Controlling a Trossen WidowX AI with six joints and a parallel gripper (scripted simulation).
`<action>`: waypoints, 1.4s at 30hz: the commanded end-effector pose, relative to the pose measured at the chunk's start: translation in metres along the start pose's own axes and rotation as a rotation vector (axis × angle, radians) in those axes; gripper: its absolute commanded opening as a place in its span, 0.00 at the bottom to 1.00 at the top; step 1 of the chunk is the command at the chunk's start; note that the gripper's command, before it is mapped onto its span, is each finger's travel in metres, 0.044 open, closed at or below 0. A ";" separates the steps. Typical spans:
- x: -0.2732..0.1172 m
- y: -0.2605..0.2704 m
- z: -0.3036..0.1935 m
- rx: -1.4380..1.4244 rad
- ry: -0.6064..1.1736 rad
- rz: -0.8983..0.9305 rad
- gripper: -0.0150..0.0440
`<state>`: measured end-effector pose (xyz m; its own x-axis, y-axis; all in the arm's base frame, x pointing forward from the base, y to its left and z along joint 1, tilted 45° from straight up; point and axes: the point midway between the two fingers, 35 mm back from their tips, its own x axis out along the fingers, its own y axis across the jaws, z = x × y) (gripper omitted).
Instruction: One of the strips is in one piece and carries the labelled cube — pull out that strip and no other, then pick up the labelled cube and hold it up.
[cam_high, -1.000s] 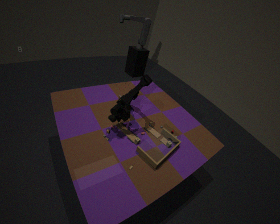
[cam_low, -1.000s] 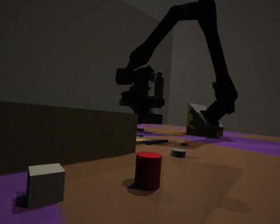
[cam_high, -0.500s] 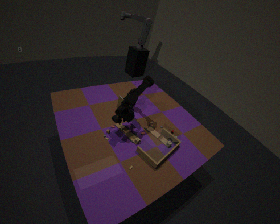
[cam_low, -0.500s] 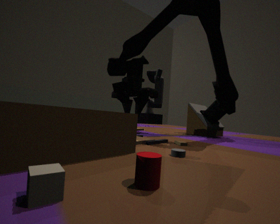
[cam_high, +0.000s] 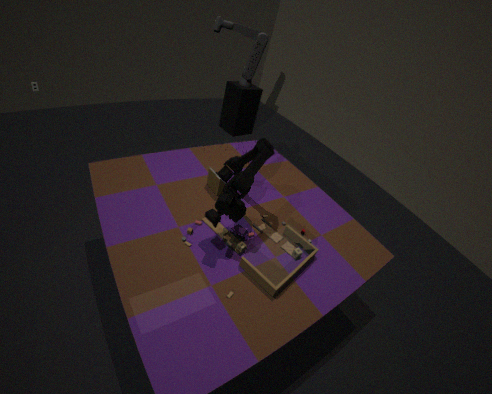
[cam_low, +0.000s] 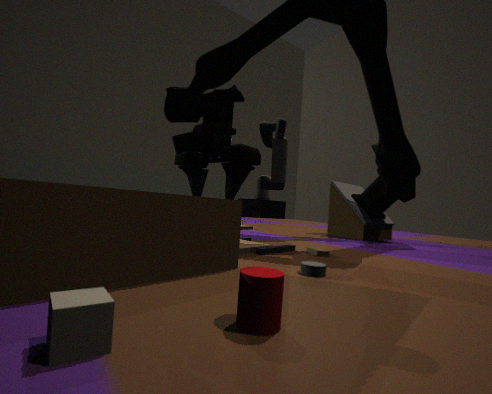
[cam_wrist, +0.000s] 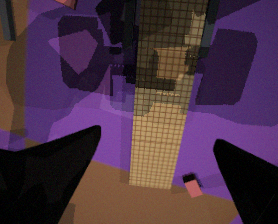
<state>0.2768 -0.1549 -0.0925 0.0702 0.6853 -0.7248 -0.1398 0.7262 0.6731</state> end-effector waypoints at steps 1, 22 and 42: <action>-0.002 -0.001 0.015 0.004 -0.005 0.001 1.00; -0.012 0.001 0.094 0.001 -0.008 0.002 1.00; -0.009 -0.003 0.138 -0.001 -0.010 0.002 0.69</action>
<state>0.4111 -0.1582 -0.0630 0.0778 0.6849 -0.7244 -0.1458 0.7266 0.6714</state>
